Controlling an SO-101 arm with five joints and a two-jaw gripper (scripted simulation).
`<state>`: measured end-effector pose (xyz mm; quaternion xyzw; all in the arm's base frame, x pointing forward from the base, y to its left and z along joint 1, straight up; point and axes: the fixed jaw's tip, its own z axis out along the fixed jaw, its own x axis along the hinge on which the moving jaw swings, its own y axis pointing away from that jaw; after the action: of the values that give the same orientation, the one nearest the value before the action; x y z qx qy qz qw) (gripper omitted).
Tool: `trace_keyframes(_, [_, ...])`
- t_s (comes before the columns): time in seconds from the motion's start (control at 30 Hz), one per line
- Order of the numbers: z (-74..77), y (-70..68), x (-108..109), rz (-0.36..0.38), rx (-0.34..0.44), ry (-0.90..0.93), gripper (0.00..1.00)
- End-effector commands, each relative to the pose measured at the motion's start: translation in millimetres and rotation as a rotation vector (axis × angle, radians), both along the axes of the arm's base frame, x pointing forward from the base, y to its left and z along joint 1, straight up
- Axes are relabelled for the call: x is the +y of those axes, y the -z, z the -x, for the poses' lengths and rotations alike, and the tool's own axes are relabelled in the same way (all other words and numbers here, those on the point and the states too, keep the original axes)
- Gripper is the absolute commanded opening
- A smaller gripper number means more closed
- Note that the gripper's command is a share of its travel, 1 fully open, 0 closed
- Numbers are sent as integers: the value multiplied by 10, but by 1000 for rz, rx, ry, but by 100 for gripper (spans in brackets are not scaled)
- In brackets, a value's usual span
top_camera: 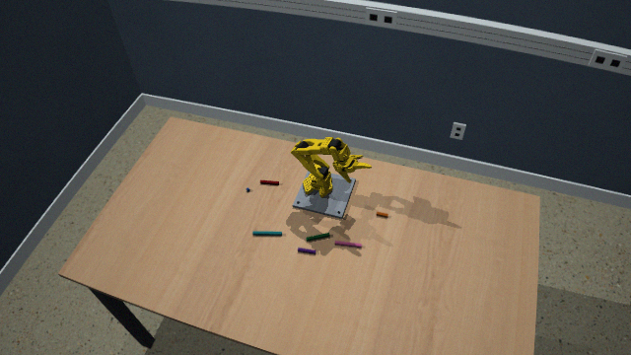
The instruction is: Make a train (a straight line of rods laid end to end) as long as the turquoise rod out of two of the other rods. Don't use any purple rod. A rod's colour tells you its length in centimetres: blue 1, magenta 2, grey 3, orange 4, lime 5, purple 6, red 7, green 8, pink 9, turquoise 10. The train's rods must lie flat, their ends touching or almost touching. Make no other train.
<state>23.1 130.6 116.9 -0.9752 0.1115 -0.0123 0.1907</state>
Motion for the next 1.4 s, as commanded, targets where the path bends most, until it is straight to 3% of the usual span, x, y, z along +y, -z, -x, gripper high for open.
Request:
trace_keyframes(0.0, [-31, 17, 3, 12, 10, 39, 99])
trace_keyframes(0.4, [-233, -2, 5, 27, 31, 225, 95])
trace_keyframes(0.9, [-754, -24, -118, 53, 90, 684, 84])
trace_keyframes(1.2, [-1148, -14, -359, 62, 142, 1046, 77])
trace_keyframes(1.3, [-1158, -13, -368, 62, 144, 1055, 75])
trace_keyframes(1.37, [-1273, -5, -474, 63, 162, 1171, 73])
